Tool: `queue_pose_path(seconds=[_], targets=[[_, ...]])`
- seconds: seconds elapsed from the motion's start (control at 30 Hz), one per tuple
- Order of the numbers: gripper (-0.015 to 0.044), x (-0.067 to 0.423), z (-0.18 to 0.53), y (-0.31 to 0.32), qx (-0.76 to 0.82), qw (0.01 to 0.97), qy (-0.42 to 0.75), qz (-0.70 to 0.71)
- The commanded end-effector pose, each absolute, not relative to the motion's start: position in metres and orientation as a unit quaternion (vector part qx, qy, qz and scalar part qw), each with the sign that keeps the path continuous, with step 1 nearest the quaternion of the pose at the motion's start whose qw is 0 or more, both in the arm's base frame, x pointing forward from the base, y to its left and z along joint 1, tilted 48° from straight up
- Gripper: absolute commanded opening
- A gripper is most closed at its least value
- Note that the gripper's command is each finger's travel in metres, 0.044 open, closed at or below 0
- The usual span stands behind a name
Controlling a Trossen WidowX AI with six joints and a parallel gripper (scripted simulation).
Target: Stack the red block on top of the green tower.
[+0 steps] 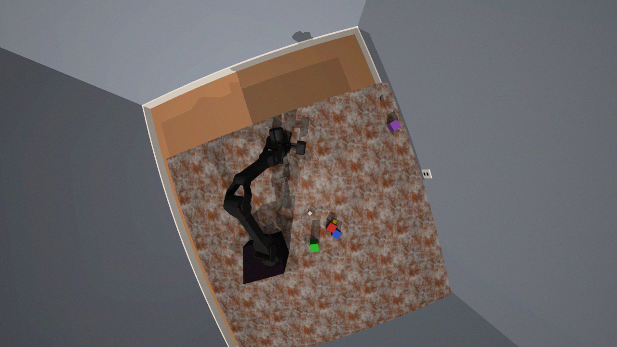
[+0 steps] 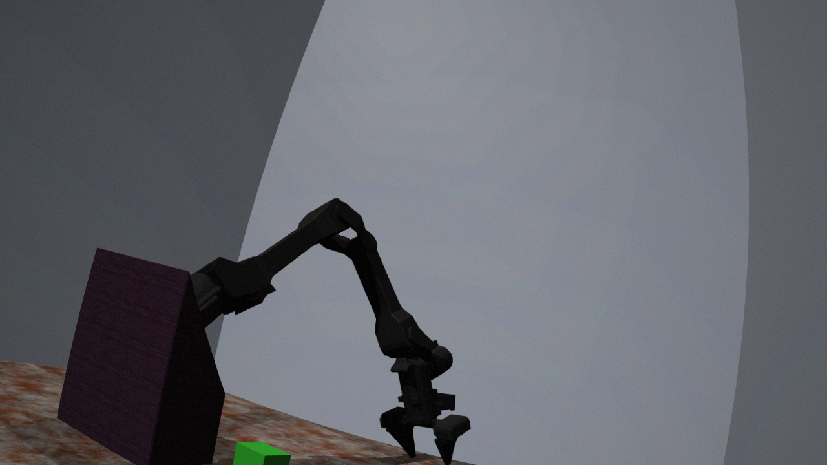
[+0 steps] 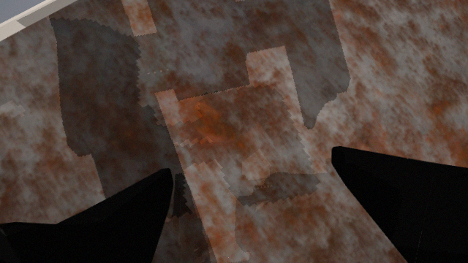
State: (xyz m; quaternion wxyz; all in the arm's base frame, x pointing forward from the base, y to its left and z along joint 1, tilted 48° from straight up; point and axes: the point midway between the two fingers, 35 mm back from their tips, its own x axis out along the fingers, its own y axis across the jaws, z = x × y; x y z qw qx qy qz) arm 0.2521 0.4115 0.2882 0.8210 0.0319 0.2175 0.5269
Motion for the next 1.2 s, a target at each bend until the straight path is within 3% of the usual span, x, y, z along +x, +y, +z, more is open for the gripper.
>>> queue_pose_path(seconds=[0.0,0.57,1.17], targets=[[0.044,0.281,0.259,0.388,0.003,0.829,0.245,0.503],[0.044,0.364,0.132,0.252,-0.091,0.808,0.383,0.439],[0.044,0.35,0.027,0.098,-0.053,0.74,0.492,0.455]])
